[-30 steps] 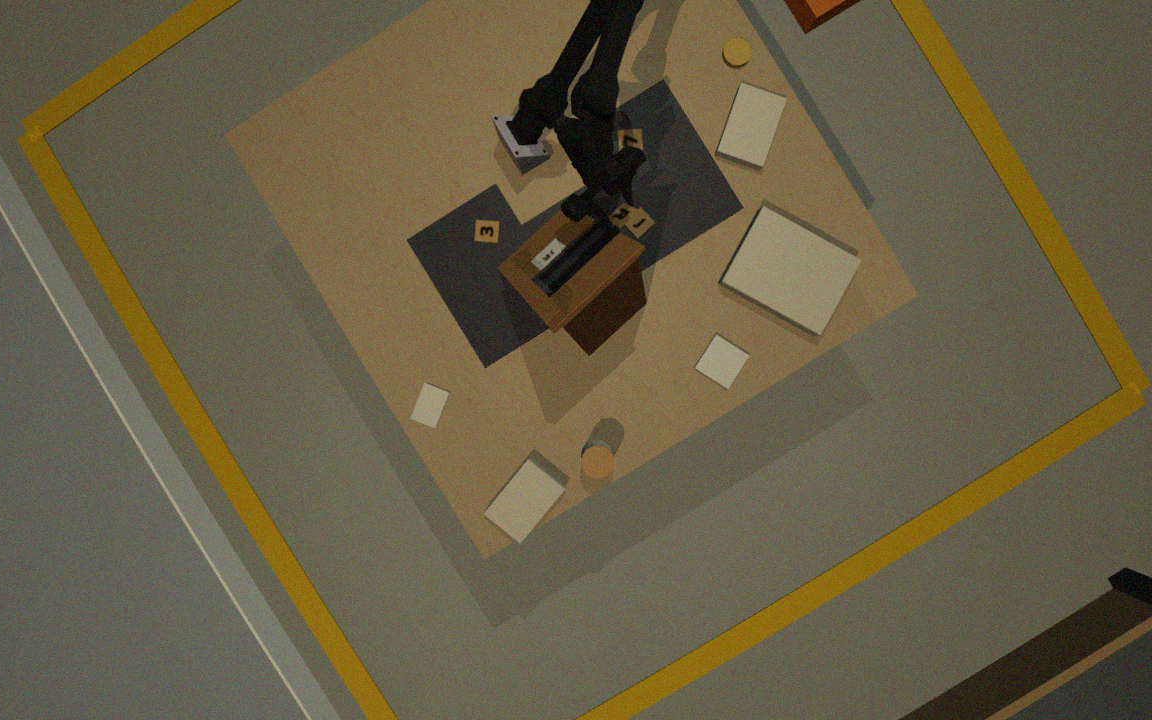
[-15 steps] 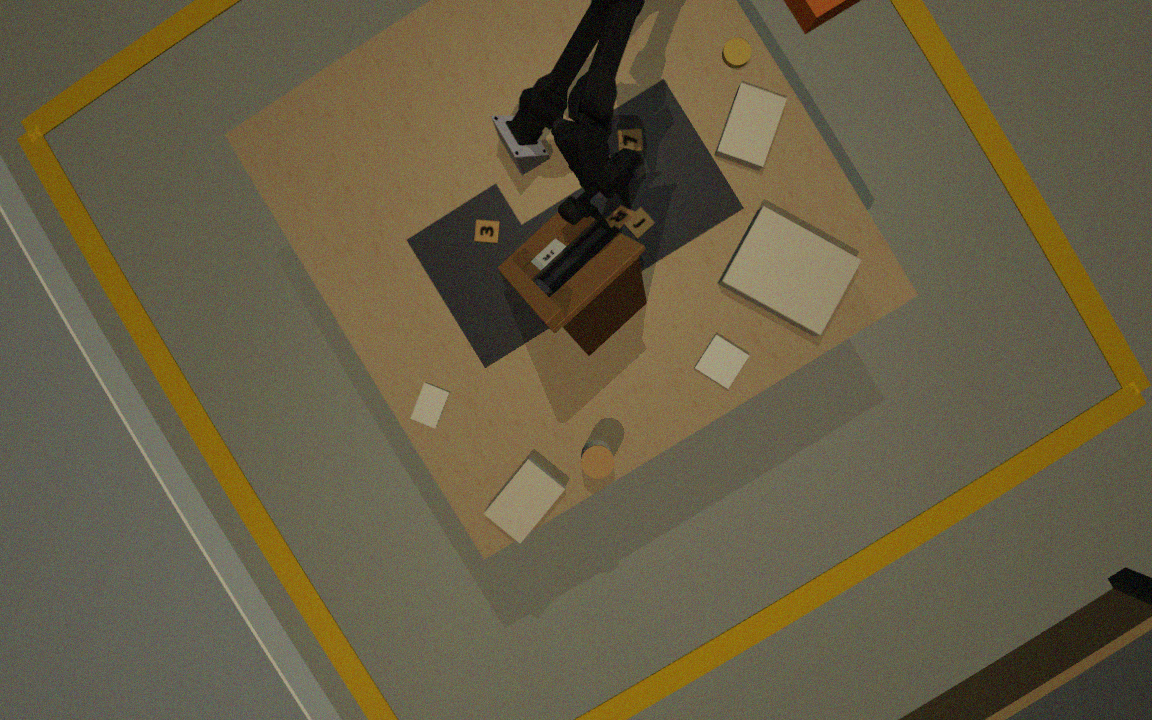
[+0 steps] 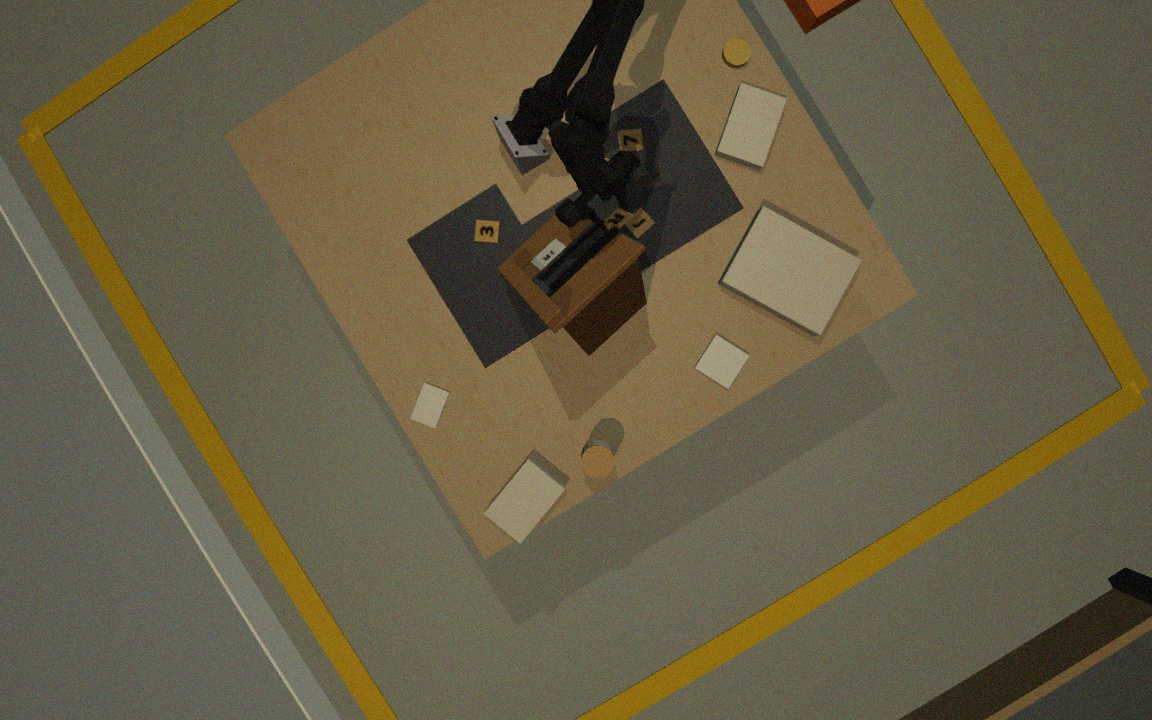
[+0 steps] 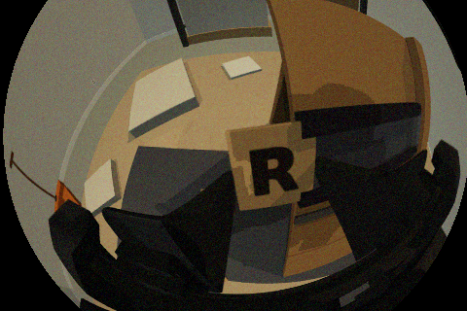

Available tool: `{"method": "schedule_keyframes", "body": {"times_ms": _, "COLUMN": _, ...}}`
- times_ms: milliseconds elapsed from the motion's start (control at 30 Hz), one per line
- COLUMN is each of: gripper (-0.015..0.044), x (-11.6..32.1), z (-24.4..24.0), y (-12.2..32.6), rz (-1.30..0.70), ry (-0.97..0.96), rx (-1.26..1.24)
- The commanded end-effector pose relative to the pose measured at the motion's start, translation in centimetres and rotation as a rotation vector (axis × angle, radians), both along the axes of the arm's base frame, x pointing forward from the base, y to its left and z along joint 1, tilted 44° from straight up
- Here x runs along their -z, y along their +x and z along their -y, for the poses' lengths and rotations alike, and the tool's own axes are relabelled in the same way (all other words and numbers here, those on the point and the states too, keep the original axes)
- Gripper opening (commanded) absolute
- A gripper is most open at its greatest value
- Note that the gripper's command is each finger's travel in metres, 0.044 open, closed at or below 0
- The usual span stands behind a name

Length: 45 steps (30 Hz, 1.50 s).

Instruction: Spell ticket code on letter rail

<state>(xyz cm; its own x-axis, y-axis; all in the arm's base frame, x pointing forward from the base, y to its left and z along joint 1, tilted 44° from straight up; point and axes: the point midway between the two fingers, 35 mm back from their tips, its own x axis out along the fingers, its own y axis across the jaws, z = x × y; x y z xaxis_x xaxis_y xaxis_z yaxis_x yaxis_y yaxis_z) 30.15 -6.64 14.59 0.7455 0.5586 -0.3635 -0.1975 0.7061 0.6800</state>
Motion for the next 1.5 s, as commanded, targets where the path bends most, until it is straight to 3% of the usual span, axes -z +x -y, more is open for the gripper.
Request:
{"method": "schedule_keyframes", "body": {"times_ms": 0, "gripper": 0.0, "x": 0.0, "z": 0.2, "y": 0.1, "rz": 0.009, "ry": -0.003, "rx": -0.004}}
{"method": "schedule_keyframes", "body": {"times_ms": 1467, "gripper": 0.0, "x": 1.5, "z": 1.8, "y": 0.5, "rz": 0.009, "ry": -0.004, "rx": -0.004}}
